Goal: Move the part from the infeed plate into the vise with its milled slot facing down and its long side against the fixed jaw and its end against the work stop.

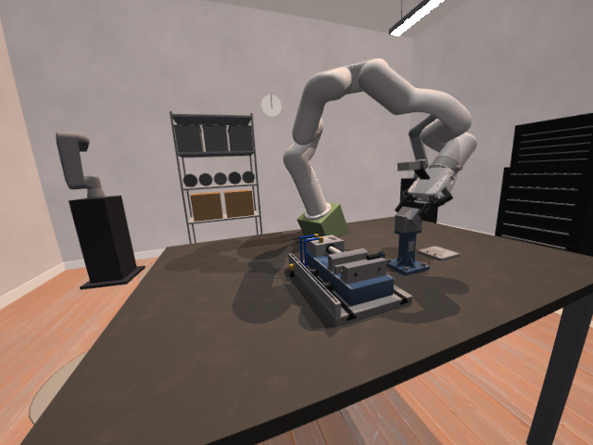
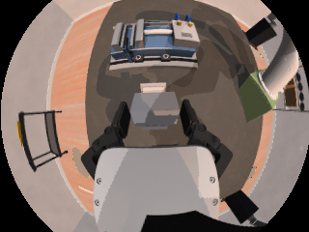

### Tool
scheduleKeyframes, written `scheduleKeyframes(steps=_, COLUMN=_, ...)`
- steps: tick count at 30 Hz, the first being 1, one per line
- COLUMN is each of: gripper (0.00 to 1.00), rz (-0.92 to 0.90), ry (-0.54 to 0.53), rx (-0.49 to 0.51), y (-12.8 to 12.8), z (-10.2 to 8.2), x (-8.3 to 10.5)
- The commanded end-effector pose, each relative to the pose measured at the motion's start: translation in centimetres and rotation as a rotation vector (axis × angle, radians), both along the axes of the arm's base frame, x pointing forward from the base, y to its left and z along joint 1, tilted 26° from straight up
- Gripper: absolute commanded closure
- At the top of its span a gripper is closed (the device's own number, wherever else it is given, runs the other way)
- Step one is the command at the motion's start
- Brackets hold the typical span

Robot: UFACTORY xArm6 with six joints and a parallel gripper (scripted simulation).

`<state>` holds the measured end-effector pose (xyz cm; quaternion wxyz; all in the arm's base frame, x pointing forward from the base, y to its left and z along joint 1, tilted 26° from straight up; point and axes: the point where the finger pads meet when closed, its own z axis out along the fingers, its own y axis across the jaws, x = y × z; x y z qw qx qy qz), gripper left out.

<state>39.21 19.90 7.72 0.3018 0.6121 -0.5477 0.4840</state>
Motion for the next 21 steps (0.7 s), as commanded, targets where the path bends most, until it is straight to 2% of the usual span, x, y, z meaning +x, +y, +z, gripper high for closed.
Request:
scheduleKeyframes(steps=1, gripper=0.11, rz=0.001, ry=-0.002, rx=0.003, y=0.11, z=0.09, x=0.05)
scheduleKeyframes(steps=21, gripper=0.11, rz=0.003, ry=0.001, rx=0.017, y=-0.06, z=-0.25, x=0.01)
